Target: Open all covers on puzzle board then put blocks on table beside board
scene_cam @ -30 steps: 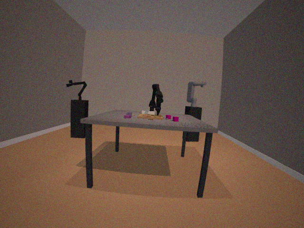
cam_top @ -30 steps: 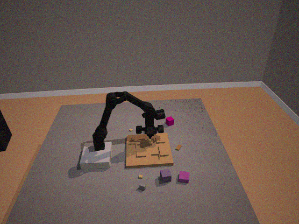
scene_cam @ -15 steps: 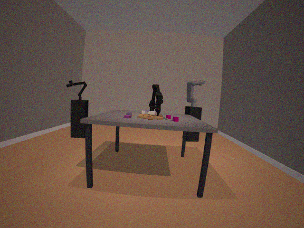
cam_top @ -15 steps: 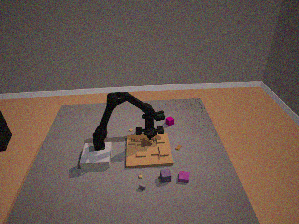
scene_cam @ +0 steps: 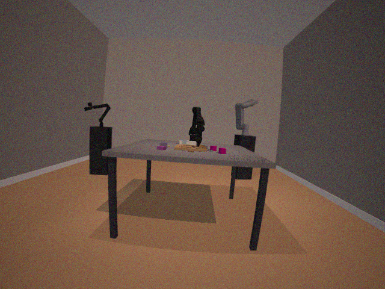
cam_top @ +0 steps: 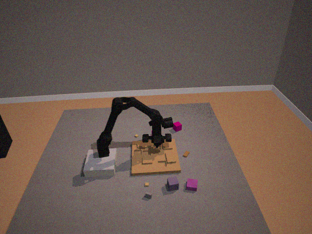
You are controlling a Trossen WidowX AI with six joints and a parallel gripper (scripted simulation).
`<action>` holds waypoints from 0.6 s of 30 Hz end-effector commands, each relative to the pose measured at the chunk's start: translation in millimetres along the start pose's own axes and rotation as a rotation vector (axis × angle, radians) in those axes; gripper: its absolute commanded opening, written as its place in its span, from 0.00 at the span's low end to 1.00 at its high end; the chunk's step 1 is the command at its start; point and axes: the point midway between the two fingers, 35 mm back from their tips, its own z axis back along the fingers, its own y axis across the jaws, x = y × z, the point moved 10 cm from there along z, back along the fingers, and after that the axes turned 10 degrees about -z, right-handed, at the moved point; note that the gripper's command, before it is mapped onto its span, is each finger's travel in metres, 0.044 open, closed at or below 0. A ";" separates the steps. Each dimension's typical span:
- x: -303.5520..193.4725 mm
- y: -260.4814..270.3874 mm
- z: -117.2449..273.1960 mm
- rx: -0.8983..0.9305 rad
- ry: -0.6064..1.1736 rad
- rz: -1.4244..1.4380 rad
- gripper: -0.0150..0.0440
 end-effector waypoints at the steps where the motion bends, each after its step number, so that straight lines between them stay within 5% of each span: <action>1: 0.6 0.8 -1.6 0.000 -0.004 0.004 0.25; 14: -1.6 -0.6 10.2 0.000 -0.004 0.002 0.25; 18: -1.7 -0.1 21.7 -0.003 -0.003 0.004 0.43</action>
